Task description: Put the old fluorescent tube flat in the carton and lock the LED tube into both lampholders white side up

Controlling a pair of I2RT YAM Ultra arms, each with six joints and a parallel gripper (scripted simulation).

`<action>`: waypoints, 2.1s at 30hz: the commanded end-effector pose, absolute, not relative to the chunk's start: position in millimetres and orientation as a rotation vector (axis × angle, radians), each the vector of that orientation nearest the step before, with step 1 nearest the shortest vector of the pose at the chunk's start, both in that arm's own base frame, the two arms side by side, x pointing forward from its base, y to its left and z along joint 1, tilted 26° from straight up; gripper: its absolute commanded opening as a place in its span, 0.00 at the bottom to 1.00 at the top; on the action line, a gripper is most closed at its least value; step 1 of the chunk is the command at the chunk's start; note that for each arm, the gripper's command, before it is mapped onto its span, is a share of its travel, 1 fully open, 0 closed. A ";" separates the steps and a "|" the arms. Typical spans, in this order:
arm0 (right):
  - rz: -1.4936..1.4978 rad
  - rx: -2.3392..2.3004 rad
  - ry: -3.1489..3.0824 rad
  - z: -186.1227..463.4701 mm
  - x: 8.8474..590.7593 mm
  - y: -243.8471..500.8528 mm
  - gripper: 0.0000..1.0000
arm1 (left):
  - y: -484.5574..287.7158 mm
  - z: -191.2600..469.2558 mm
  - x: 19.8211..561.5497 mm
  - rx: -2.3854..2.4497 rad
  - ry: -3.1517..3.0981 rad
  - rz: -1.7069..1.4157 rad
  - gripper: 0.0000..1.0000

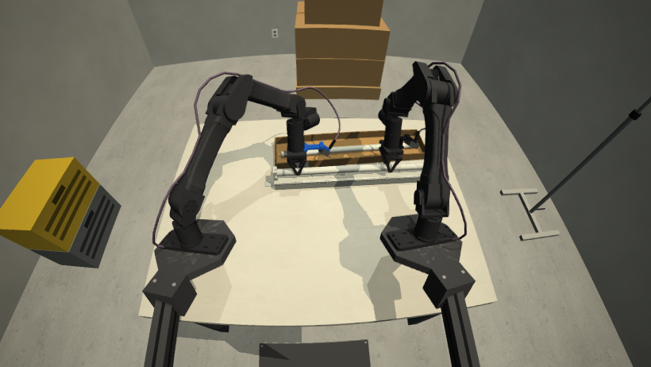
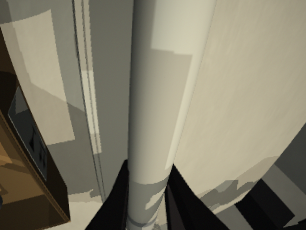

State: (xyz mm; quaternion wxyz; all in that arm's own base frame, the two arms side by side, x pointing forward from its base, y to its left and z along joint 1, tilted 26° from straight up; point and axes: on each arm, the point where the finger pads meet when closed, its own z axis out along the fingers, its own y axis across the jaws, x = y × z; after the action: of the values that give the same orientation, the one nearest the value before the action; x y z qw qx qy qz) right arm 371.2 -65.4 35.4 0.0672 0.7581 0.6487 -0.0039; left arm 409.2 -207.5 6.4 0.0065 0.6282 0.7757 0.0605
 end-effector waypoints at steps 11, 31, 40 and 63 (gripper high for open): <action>0.053 2.247 1.901 57.9 386.7 -67.9 0.11 | -218.5 30.0 419.8 1.934 2.353 0.199 0.11; 0.054 2.246 1.900 54.7 385.0 -67.8 0.11 | -214.1 18.9 409.0 1.969 2.374 0.209 0.11; 0.025 2.254 1.918 42.5 371.7 -67.0 0.11 | -214.2 15.3 407.2 1.963 2.372 0.233 0.11; 0.154 2.159 1.844 43.6 371.9 -73.5 0.11 | -214.7 15.7 408.5 1.879 2.293 0.400 0.11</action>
State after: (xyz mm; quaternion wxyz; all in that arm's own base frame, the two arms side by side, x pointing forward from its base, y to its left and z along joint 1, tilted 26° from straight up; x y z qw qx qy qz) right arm 371.6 -65.3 35.7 0.1240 0.7506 0.6474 0.0461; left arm 409.3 -207.4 6.7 0.0537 0.6256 0.7693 0.1178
